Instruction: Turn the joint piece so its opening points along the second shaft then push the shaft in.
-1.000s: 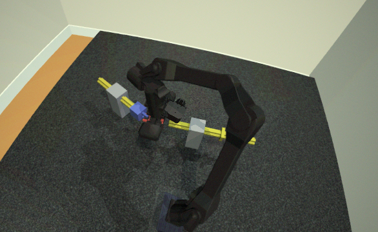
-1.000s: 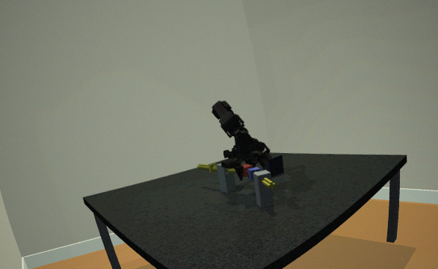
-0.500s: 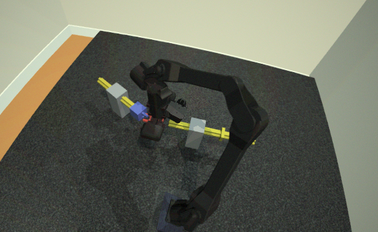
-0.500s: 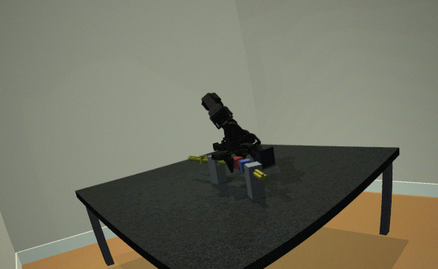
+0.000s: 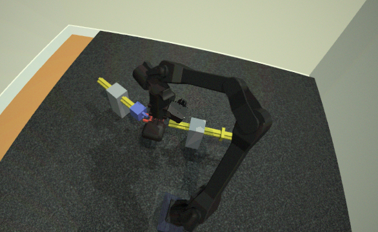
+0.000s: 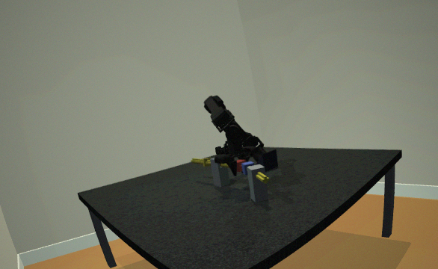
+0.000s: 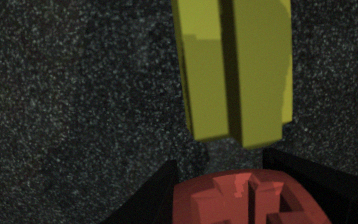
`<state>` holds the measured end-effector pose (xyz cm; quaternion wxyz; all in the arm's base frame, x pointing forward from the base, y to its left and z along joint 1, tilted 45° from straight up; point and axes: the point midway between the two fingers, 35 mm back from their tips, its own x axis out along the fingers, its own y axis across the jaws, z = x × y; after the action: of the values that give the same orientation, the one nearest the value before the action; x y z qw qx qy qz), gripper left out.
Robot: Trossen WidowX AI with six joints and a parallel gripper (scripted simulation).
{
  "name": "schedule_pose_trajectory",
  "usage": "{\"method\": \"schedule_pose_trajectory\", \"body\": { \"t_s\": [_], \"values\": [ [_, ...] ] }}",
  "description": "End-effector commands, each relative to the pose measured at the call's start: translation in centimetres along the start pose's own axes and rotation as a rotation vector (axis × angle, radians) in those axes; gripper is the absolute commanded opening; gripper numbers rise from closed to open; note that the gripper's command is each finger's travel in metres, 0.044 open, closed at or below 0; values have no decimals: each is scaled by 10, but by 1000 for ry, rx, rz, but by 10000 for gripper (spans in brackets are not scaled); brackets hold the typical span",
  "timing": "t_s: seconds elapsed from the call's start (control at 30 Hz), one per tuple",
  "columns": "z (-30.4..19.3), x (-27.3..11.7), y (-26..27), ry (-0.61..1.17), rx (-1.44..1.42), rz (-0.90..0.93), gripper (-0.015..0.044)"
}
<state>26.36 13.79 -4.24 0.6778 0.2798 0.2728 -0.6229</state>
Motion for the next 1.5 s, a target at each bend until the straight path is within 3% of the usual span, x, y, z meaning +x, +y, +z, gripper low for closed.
{"method": "schedule_pose_trajectory", "body": {
  "t_s": [0.0,0.1,0.27,0.37,0.73,1.17,1.47],
  "values": [
    [0,0,0,-1,1,0,0],
    [0,0,0,-1,1,0,0],
    [0,0,0,-1,1,0,131],
    [0,0,0,-1,1,0,147],
    [0,0,0,-1,1,0,436],
    [0,0,0,-1,1,0,440],
    [-2,-29,-1,-82,-4,-1,440]
  ]
}}
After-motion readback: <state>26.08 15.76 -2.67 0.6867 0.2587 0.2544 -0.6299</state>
